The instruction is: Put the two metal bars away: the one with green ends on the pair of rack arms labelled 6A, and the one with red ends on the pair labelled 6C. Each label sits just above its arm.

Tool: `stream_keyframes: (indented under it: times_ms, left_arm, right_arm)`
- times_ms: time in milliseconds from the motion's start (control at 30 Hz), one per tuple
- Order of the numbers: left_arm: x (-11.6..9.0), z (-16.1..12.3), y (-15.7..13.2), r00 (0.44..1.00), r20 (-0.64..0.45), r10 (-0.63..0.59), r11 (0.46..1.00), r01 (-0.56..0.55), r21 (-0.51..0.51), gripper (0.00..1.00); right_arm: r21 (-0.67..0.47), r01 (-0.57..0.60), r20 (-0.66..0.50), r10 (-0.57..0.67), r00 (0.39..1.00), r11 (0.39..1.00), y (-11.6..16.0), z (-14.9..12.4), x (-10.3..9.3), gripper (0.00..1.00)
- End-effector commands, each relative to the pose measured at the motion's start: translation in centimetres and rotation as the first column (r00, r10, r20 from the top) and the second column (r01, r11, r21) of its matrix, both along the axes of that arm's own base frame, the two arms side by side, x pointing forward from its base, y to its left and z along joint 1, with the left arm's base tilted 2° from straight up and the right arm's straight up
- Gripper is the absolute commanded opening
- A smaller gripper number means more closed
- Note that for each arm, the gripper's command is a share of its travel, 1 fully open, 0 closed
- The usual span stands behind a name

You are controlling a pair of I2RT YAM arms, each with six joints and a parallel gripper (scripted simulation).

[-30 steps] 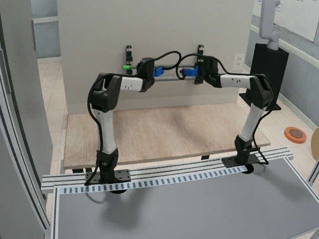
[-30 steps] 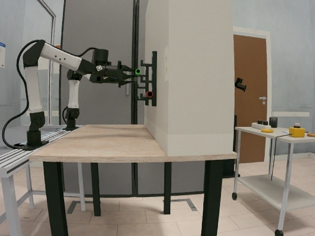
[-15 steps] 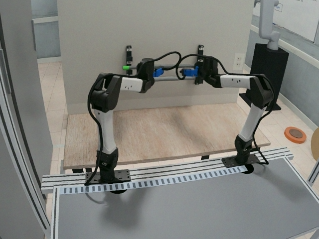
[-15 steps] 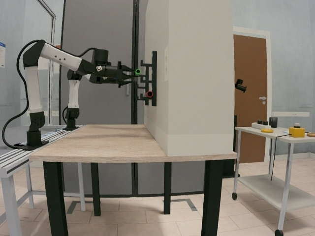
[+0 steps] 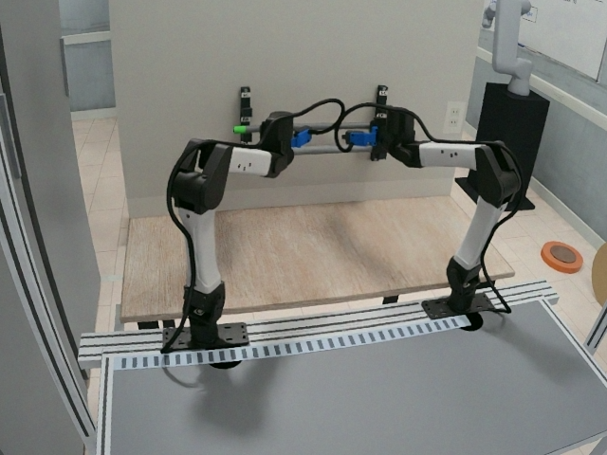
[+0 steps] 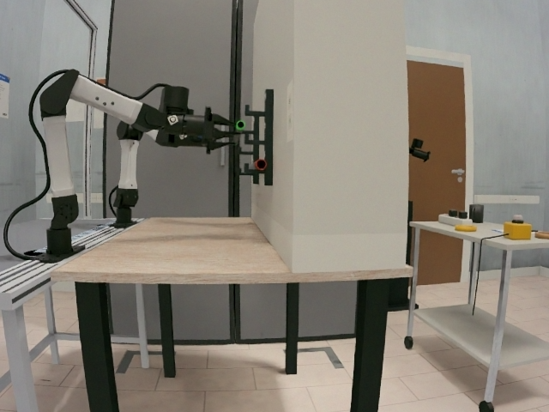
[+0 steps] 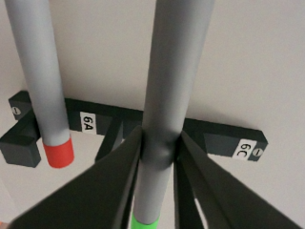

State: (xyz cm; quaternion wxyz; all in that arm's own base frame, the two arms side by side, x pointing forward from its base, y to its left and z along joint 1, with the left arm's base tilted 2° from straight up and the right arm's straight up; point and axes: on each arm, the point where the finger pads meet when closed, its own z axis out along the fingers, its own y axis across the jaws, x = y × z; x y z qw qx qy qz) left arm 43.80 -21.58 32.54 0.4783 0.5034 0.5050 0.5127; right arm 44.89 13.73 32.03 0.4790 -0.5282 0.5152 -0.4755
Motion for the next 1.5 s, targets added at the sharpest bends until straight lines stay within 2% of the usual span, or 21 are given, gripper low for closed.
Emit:
stream_keyframes:
  times_ms: [0, 1467]
  left_arm:
    - [-0.1, 0.9, -0.6, 0.999, 0.041, -0.019, 1.000, 0.020, -0.013, 0.00]
    - [3.1, 1.5, -0.5, 0.999, 0.041, -0.019, 1.000, 0.020, -0.013, 0.00]
  right_arm:
    - [0.009, -0.010, 0.086, 0.009, 0.996, 1.000, 0.2, 2.6, -0.5, 0.00]
    - [0.009, -0.010, 0.086, 0.009, 0.996, 1.000, 0.2, 3.4, 2.7, 0.00]
